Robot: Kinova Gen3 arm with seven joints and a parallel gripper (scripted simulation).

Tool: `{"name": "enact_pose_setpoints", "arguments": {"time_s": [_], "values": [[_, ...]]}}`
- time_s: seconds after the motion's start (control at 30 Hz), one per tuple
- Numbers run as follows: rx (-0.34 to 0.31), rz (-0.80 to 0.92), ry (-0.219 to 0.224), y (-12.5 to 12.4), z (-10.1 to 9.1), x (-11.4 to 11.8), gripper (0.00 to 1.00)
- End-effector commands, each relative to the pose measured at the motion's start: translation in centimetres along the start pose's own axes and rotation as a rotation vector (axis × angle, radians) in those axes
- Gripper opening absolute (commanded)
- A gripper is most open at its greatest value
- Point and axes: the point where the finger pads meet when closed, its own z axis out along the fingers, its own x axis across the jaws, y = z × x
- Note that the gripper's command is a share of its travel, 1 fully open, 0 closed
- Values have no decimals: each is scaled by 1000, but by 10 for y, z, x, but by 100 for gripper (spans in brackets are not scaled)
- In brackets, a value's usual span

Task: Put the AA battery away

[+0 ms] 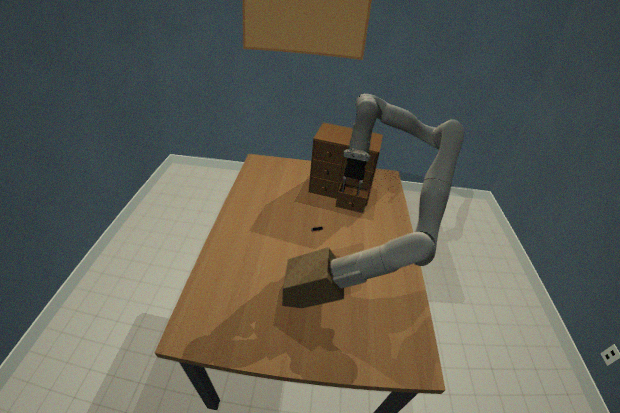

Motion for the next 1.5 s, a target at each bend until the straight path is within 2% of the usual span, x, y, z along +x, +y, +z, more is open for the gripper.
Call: {"name": "enact_pose_setpoints", "arguments": {"time_s": [0.0,0.27,0.33,0.6,1.47], "values": [[4,5,2,8,0,3,100],[4,5,2,51,0,15,100],[4,5,2,51,0,15,100],[4,5,2,81,0,23,100],[4,-4,1,84,0,24,100]]}}
